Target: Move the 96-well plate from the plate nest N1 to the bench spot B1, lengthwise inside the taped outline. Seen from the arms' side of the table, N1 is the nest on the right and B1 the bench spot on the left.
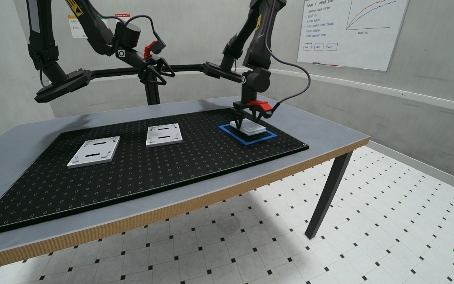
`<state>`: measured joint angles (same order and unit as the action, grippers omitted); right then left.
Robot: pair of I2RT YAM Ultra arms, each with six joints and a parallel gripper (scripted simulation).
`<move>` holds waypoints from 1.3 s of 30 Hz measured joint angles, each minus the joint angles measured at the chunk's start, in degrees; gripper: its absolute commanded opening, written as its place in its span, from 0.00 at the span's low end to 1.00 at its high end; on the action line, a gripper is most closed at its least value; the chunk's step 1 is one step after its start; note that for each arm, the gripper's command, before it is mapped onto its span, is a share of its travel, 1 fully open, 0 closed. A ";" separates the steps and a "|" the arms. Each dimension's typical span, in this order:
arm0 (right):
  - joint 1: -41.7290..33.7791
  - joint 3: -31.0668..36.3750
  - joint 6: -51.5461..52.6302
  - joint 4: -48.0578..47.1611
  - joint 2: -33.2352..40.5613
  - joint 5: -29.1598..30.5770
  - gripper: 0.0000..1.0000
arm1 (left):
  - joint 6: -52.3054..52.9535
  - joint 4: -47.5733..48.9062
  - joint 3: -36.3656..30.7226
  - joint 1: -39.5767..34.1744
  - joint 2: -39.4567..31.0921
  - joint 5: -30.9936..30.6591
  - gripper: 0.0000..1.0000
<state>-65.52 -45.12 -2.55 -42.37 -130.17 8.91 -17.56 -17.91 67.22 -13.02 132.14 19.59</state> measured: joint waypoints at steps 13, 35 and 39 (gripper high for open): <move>0.00 0.00 0.00 0.00 0.00 0.00 1.00 | 0.07 -0.04 0.00 0.00 0.74 0.00 0.81; 0.00 0.00 0.00 0.00 0.00 0.00 1.00 | -0.90 -3.56 0.00 -0.22 -0.74 0.00 0.81; 0.00 0.00 0.00 0.00 0.00 0.00 1.00 | -1.07 -3.89 0.02 -0.74 -2.25 0.00 0.81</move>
<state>-65.52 -45.12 -2.55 -42.37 -130.17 8.91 -18.63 -21.80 67.24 -13.76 129.88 19.59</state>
